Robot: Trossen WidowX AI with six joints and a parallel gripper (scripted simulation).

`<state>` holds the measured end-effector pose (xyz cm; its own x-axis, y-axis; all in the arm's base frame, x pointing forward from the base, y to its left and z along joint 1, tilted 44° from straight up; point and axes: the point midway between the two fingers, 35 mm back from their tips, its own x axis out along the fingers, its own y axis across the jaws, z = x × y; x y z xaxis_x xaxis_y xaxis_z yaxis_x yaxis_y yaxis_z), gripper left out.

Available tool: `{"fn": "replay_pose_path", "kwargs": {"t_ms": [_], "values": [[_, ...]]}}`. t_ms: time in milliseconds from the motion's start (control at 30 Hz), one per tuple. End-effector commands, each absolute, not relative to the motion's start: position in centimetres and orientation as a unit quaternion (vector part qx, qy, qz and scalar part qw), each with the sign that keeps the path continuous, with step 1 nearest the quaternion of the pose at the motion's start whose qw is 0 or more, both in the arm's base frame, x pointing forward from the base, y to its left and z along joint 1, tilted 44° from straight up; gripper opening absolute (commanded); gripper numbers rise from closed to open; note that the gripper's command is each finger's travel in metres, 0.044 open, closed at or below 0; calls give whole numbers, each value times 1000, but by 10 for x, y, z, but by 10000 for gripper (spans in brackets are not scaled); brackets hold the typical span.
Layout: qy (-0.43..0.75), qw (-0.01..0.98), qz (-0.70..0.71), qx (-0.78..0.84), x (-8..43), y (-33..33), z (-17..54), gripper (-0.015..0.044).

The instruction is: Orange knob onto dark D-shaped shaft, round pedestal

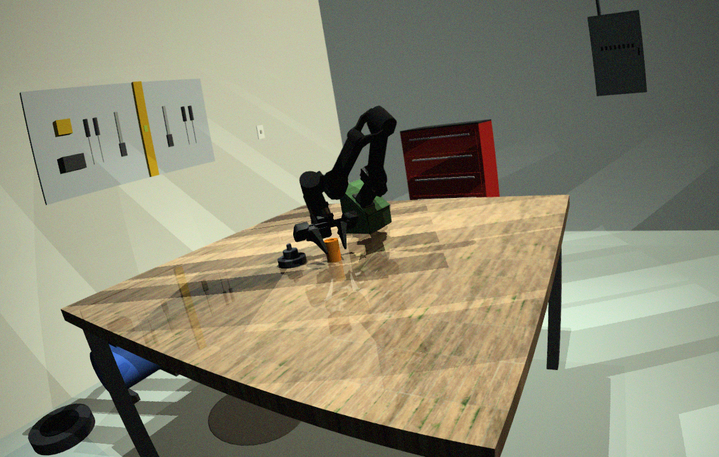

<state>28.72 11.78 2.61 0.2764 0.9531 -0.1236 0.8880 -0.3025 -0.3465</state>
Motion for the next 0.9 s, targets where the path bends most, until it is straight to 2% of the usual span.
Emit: {"fn": "replay_pose_path", "kwargs": {"t_ms": [0, 200, 600, 867], "values": [[-581, 106, 156, -792, 287, 118, 26, 286], [-581, 106, 156, -792, 287, 118, 26, 440], [-581, 92, 169, -791, 298, 96, 24, 440], [-584, 80, 152, -793, 300, 71, 57, 440]]}}
